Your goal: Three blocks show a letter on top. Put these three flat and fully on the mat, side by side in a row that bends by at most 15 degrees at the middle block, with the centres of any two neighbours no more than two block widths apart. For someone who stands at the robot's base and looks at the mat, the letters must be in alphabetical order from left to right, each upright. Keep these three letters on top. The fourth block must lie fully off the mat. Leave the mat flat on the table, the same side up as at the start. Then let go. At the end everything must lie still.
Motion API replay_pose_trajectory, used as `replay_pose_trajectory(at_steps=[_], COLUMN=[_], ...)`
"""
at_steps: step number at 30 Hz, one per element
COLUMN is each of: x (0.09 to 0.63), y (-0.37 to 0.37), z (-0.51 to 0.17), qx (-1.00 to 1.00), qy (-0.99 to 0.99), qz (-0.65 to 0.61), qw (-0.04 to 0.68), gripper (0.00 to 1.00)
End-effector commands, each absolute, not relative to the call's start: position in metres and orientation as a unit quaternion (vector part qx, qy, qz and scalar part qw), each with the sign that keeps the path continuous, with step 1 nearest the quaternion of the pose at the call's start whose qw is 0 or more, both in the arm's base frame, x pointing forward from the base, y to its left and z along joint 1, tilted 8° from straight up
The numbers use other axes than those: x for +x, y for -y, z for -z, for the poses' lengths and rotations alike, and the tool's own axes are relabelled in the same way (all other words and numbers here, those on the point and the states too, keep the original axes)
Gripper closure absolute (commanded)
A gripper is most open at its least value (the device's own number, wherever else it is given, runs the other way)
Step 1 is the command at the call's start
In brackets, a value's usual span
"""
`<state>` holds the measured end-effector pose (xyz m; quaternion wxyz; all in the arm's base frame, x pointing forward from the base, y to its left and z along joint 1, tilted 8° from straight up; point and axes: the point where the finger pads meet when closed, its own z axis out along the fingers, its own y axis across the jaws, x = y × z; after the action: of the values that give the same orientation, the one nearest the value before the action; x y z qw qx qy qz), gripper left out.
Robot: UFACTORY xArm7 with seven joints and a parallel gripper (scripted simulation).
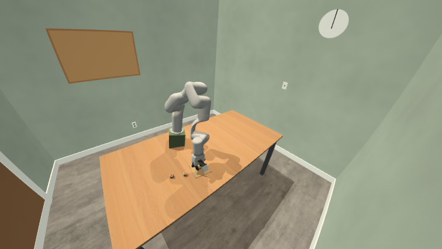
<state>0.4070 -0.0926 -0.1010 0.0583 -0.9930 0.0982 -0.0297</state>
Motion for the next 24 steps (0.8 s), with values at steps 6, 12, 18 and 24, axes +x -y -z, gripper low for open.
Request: replay_pose_trajectory(at_steps=[6,12,18,24], x=[0.408,0.408,0.407,0.404], y=[0.093,0.093,0.095,0.099], z=[0.1,0.1,0.088,0.045], qx=[-0.993,-0.993,-0.993,-0.993], qy=[-0.098,-0.098,-0.098,-0.098], qz=[0.031,0.031,0.031,0.031], qw=[0.058,0.058,0.058,0.058], gripper=[0.79,0.79,0.79,0.79])
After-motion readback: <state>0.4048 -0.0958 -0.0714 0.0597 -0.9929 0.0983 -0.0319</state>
